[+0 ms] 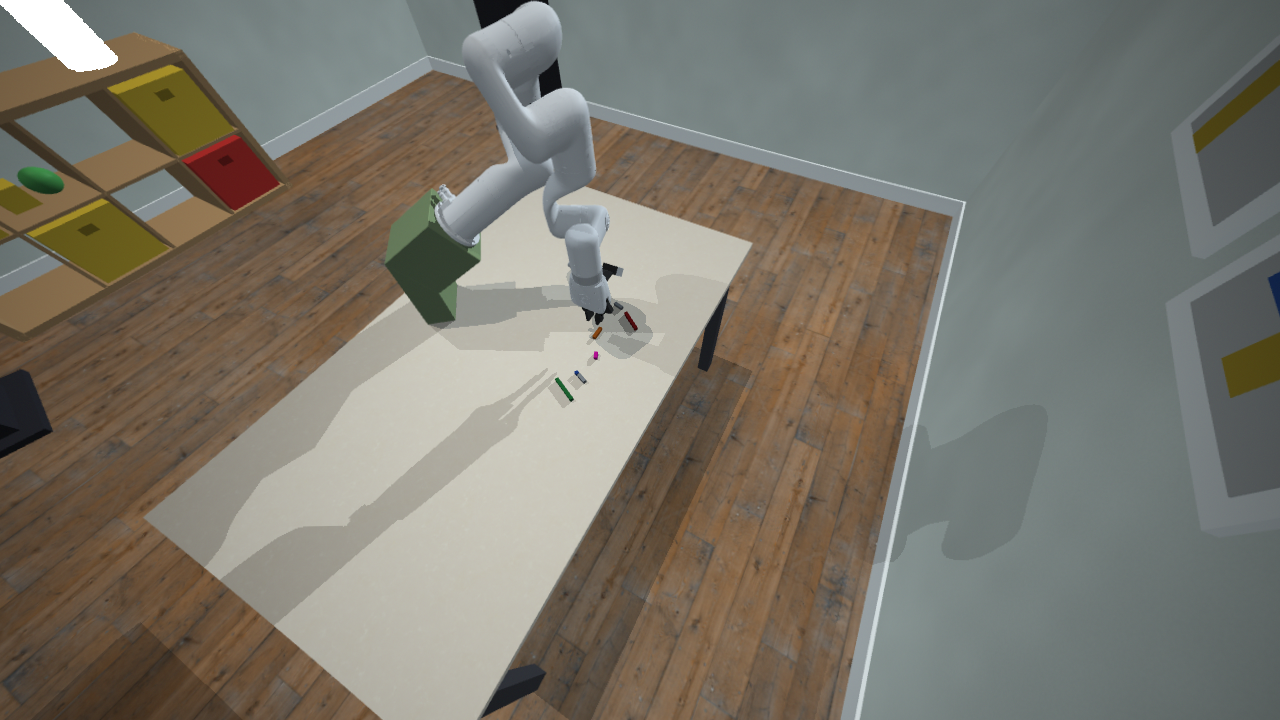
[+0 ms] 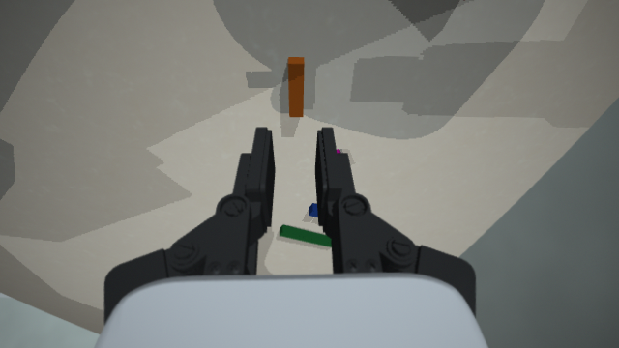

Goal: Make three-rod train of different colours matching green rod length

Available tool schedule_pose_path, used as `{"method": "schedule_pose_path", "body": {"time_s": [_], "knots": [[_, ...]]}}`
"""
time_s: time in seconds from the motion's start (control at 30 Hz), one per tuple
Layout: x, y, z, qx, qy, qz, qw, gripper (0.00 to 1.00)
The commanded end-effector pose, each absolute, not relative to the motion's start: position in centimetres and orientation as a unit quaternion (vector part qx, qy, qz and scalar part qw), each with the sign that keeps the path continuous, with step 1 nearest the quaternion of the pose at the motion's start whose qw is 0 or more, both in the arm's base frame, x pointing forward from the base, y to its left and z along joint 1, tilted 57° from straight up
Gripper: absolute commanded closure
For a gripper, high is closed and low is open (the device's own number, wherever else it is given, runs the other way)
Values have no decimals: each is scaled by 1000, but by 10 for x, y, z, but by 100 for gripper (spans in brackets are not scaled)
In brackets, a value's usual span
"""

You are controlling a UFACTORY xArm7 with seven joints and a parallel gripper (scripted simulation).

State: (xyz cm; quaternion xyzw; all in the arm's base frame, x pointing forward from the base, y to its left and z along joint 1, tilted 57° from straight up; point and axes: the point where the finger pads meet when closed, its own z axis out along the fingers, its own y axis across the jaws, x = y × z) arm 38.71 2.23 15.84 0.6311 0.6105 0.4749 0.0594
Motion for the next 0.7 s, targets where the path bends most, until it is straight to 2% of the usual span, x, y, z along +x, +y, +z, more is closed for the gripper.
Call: {"method": "schedule_pose_path", "body": {"time_s": [0.0, 0.67], "knots": [[388, 23, 158, 631, 610, 475, 60, 76], [402, 33, 147, 631, 610, 475, 60, 76]]}}
